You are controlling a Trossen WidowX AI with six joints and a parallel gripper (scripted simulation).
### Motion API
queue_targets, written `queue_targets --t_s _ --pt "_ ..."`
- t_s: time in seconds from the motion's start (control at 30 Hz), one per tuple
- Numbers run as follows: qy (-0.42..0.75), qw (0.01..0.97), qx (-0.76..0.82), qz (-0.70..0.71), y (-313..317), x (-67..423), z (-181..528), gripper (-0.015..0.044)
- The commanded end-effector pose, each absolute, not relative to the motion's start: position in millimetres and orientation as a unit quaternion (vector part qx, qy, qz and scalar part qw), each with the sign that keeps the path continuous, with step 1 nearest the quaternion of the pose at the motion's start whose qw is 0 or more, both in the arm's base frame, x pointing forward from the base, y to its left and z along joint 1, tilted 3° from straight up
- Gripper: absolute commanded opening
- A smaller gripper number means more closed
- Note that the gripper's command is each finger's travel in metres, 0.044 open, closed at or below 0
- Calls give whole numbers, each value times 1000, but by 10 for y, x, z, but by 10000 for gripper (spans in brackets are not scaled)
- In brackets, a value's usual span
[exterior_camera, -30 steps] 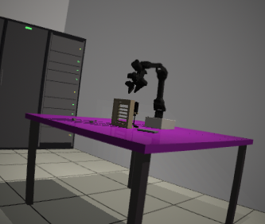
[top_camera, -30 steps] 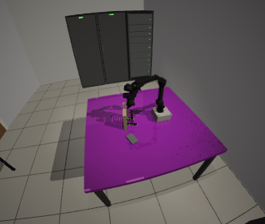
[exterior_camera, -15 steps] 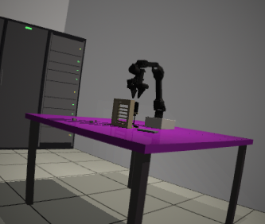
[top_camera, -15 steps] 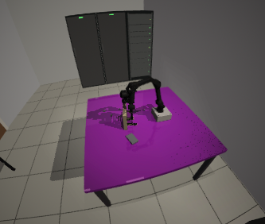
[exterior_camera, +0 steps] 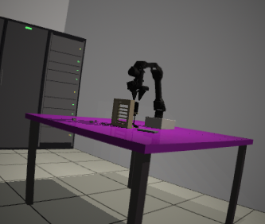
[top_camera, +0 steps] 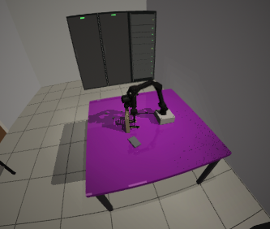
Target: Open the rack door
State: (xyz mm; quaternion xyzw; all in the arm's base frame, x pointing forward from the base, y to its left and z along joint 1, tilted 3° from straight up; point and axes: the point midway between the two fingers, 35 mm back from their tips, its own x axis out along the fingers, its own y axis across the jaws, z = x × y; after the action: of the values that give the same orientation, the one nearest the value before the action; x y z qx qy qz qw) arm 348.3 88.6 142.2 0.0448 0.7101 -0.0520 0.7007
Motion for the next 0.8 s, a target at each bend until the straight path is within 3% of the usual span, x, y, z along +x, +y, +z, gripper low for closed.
queue_targets --t_s 0.0,0.77 --pt "712 699 44 -56 876 3476 1348 299" --pt "712 699 44 -56 870 3468 973 299"
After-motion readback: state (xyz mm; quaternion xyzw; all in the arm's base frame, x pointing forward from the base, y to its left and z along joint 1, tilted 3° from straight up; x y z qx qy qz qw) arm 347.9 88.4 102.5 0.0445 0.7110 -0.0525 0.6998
